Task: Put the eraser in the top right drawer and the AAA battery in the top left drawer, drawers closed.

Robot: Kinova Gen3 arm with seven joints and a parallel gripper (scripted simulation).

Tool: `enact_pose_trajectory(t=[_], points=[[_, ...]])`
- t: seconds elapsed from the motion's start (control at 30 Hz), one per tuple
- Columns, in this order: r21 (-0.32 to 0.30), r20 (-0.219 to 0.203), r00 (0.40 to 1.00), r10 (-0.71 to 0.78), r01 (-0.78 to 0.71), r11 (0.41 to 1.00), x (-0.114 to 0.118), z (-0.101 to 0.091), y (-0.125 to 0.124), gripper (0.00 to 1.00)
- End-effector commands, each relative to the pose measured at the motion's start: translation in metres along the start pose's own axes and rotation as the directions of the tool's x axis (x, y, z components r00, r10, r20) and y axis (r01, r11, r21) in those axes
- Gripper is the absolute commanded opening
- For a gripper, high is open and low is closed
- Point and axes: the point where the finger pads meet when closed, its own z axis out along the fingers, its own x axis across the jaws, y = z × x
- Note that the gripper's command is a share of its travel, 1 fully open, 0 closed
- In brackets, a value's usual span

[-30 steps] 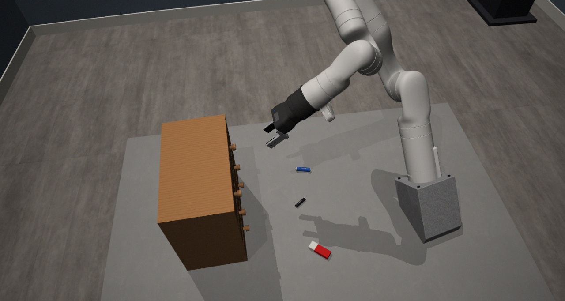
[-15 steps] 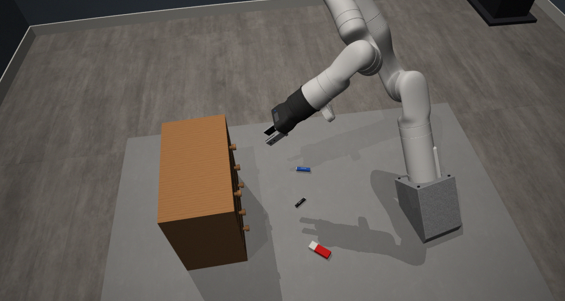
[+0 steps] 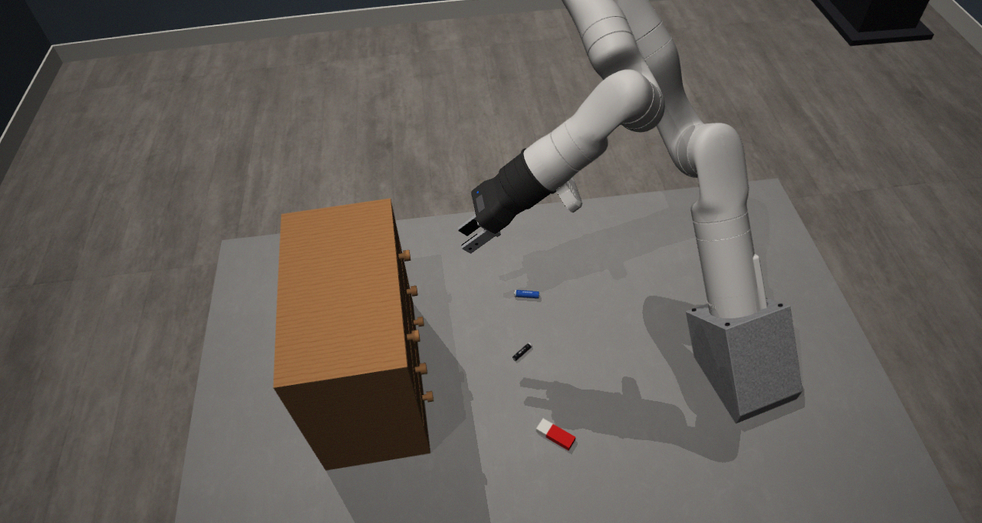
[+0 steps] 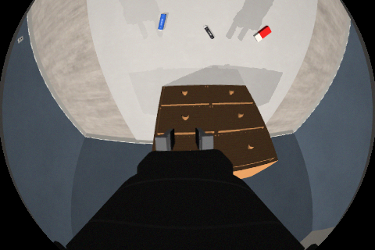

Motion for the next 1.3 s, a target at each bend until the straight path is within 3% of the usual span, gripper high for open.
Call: enact_pose_trajectory(t=[0.0, 0.23, 0.9, 1.27], points=[[-0.001, 0.0, 1.0, 0.001, -0.001, 1.0, 0.0, 0.0, 0.001, 0.67], [-0.001, 0.0, 1.0, 0.001, -0.001, 1.0, 0.0, 0.009, 0.004, 0.67], [-0.001, 0.0, 1.0, 0.001, -0.001, 1.0, 0.0, 0.058, 0.025, 0.67], [-0.001, 0.0, 1.0, 0.001, -0.001, 1.0, 0.0, 0.062, 0.027, 0.67]])
